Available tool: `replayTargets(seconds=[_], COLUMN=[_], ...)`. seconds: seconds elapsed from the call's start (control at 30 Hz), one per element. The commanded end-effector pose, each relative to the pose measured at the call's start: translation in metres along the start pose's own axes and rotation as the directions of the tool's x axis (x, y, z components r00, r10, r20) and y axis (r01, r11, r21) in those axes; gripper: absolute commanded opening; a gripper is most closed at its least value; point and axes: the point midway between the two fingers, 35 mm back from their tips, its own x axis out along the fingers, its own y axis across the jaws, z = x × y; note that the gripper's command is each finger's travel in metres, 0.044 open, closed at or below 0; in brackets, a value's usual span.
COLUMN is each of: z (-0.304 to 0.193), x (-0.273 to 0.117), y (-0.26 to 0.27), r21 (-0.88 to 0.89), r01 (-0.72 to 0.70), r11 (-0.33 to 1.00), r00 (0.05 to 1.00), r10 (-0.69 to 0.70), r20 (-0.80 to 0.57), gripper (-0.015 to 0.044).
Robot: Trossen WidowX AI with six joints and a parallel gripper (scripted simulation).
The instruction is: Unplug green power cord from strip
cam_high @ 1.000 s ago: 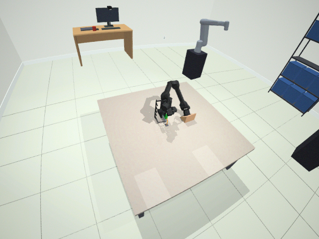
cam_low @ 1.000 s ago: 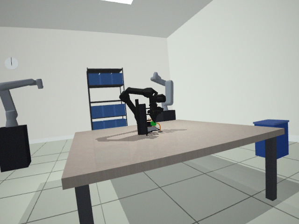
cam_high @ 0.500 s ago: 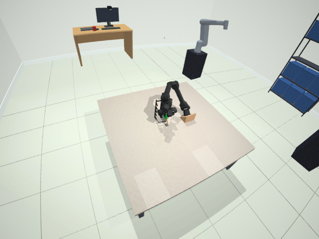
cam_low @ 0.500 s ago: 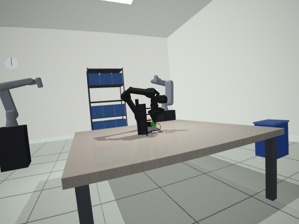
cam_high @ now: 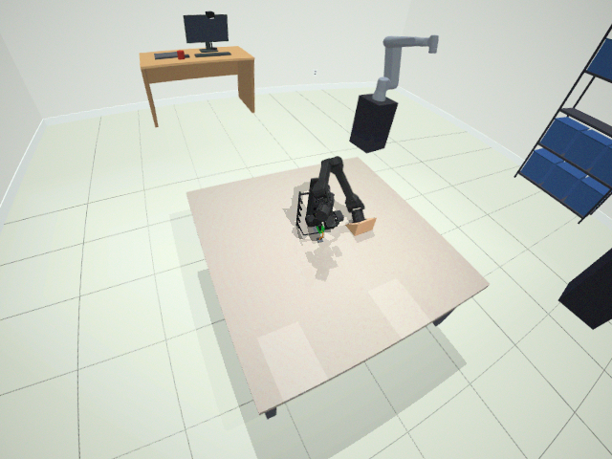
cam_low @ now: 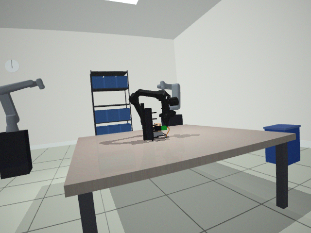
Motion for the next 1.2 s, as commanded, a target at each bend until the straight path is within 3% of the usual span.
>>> replayTargets(seconds=[0.0,0.43,0.6,1.17], z=[-0.003,0.017,0.057,0.057], x=[0.001,-0.004,-0.012,-0.012], y=[0.000,-0.002,-0.001,-0.001], r21=[0.011,0.011,0.012,0.012], r01=[0.004,0.004,0.004,0.004], r11=[1.000,1.000,1.000,1.000], r00=[1.000,1.000,1.000,1.000], r10=[-0.004,-0.004,-0.004,-0.004], r20=[0.008,0.010,0.012,0.012], gripper=[0.0105,0.0440,0.0440,0.0440])
